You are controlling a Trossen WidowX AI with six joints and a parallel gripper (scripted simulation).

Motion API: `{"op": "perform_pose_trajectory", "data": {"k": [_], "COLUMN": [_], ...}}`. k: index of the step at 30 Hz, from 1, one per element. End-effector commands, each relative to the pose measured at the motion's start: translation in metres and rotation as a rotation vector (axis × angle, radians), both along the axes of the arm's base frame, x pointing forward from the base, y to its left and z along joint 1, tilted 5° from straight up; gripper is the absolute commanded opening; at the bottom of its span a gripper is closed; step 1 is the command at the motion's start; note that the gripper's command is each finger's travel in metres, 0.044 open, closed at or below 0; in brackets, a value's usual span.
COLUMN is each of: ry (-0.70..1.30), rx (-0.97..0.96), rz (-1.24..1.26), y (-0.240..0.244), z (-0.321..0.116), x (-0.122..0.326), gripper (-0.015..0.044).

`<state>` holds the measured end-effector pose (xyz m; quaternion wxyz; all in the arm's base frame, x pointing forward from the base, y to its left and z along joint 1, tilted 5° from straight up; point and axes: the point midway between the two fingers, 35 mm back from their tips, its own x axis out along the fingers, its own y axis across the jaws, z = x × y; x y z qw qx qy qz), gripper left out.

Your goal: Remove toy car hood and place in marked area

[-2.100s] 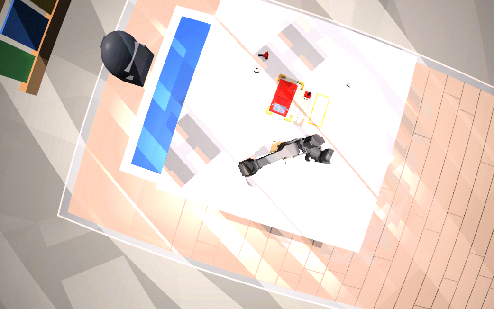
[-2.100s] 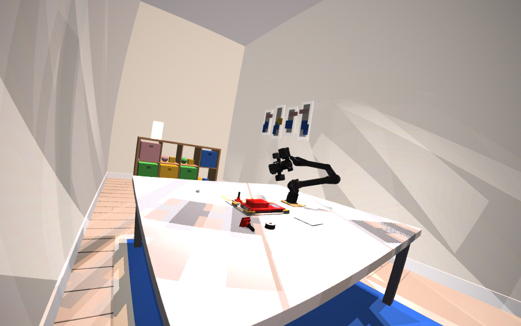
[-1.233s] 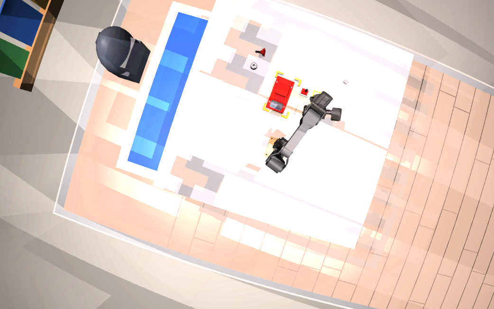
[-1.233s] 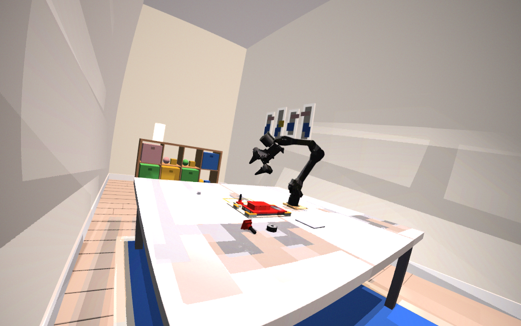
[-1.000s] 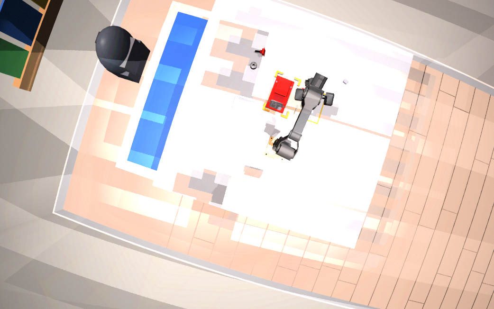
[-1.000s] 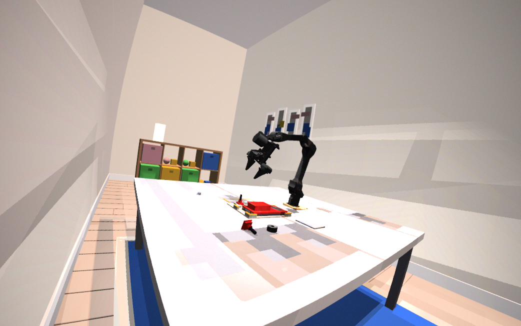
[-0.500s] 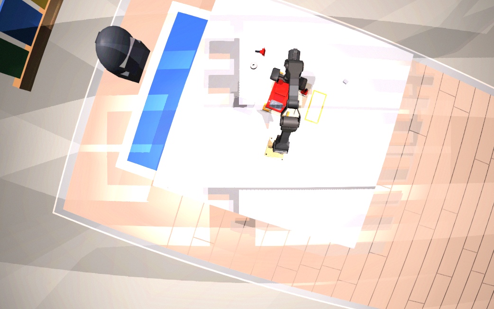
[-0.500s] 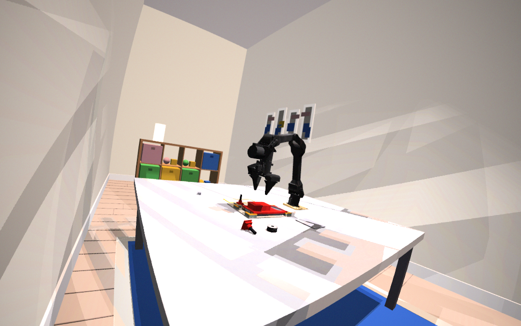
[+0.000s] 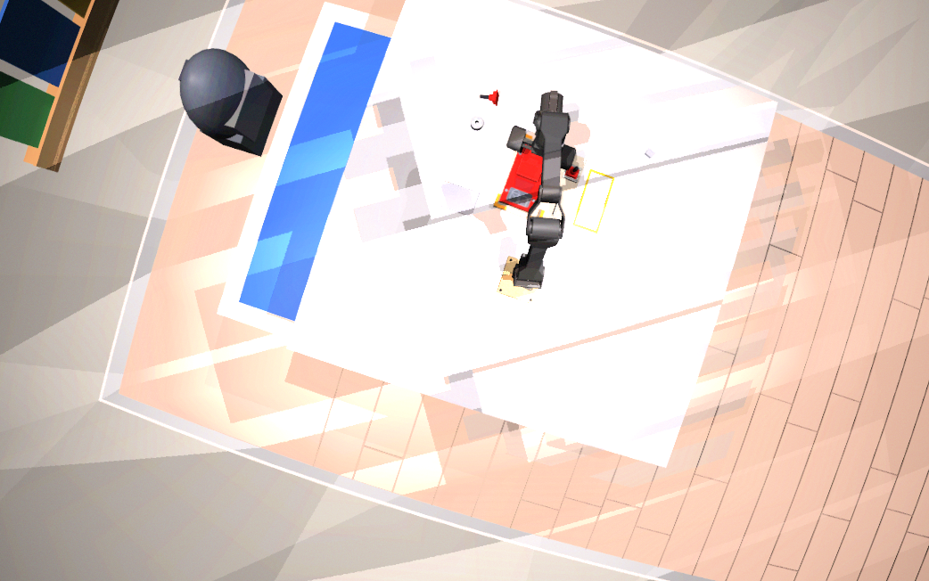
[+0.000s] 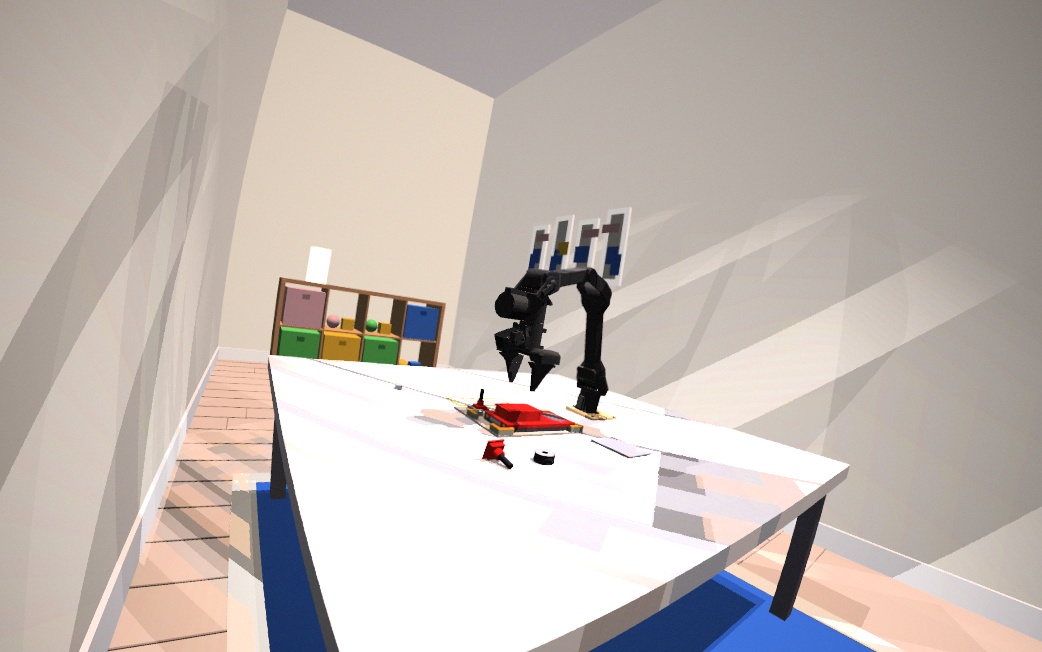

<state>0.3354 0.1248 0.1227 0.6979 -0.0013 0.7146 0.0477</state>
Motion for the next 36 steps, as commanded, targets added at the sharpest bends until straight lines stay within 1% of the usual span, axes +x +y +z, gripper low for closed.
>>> {"op": "perform_pose_trajectory", "data": {"k": [1, 36], "ry": [0.0, 0.001], "rx": [0.004, 0.004], "rz": [-0.003, -0.003], "y": [0.001, 0.003], "z": [-0.004, -0.031], "x": [0.0, -0.002], "gripper": [0.044, 0.044]}}
